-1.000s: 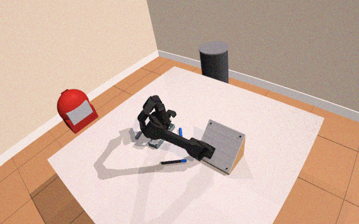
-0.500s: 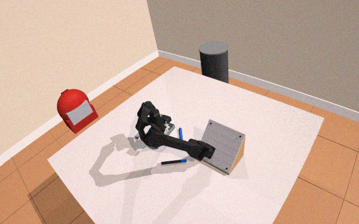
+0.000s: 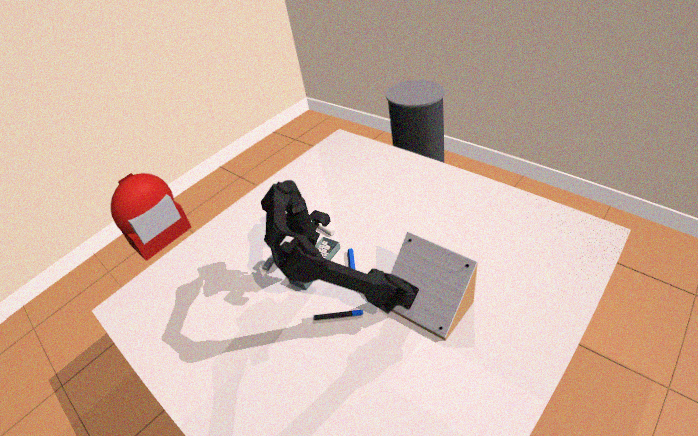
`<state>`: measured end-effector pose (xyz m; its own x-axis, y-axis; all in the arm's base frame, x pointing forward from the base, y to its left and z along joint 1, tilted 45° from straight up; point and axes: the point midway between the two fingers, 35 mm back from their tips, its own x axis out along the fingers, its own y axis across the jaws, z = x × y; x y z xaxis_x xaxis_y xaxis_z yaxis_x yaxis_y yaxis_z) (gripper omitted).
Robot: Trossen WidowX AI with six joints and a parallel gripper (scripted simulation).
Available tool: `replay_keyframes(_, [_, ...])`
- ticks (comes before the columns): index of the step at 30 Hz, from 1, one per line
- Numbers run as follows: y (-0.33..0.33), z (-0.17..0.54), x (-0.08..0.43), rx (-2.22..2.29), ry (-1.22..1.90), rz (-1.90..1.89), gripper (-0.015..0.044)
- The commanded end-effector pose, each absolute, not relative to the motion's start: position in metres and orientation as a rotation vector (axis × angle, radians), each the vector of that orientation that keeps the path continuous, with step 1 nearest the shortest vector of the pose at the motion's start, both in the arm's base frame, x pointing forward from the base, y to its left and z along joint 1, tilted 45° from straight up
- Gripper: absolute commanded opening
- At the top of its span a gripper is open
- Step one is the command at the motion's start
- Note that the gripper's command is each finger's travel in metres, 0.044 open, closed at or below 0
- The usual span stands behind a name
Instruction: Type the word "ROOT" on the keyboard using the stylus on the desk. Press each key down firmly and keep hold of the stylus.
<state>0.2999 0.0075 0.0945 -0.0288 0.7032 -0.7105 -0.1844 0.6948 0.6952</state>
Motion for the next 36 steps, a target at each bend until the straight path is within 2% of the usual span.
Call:
replay_keyframes(1, [0.008,0.093,0.301,0.461,1.431,0.749,0.0000])
replay_keyframes(4, [0.008,0.094,0.300,0.457,1.432,0.754,0.0000])
replay_keyframes(7, [0.007,0.093,0.300,0.462,1.434,0.742,0.0079])
replay_keyframes(10, [-0.004,0.071,0.296,0.542,1.451,0.575,0.0150])
replay_keyframes(22, [-0.055,-0.013,0.262,1.038,1.273,-0.245,0.0150])
replay_keyframes(36, [-0.056,-0.014,0.261,1.046,1.268,-0.256,0.0150])
